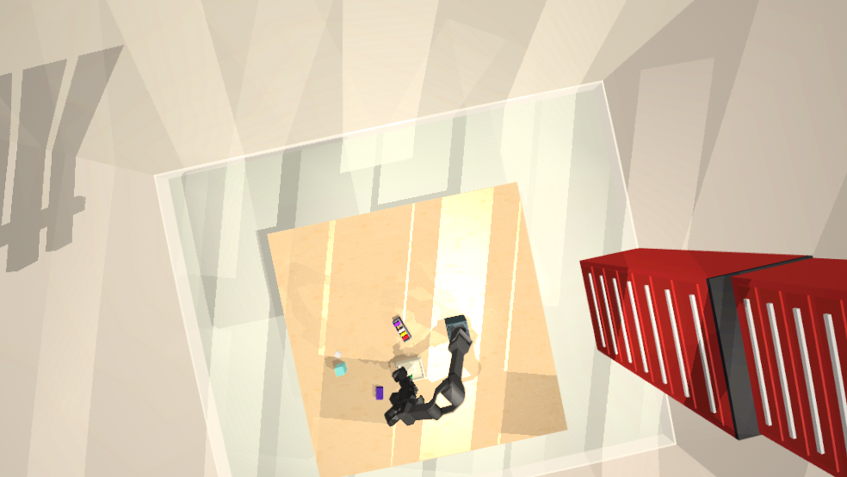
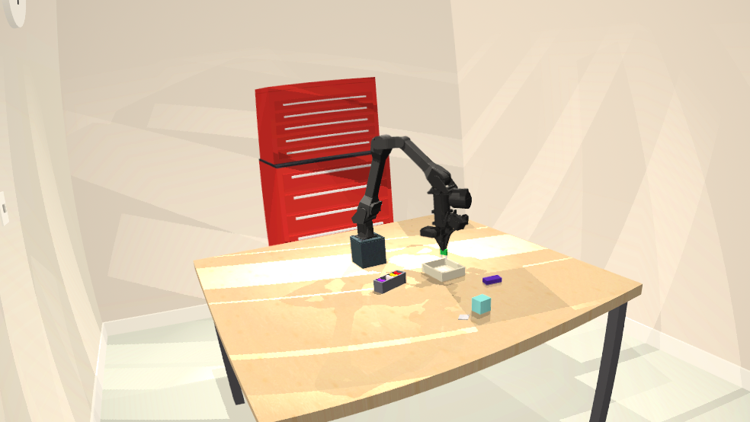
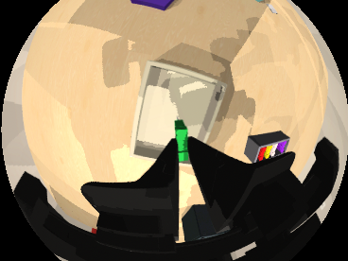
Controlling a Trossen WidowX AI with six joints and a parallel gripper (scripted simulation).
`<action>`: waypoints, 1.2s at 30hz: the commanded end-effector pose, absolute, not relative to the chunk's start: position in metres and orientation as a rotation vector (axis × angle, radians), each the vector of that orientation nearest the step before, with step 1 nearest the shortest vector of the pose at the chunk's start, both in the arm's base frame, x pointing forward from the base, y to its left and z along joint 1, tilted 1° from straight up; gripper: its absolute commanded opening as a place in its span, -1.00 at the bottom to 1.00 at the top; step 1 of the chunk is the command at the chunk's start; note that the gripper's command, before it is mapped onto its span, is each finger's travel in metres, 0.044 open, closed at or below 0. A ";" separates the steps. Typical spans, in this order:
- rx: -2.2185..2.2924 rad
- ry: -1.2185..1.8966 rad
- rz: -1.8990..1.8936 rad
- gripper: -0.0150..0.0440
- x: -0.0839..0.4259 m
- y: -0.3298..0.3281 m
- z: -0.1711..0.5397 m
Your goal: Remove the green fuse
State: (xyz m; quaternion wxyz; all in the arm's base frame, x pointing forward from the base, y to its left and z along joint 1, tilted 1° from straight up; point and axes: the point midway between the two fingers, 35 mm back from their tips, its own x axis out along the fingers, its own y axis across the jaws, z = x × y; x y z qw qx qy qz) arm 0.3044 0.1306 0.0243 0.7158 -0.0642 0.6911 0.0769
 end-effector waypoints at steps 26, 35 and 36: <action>-0.143 1.535 0.169 0.04 0.304 0.131 -0.004; -0.142 1.539 0.168 0.63 0.302 0.130 0.021; -0.141 1.540 0.167 0.63 0.302 0.130 0.030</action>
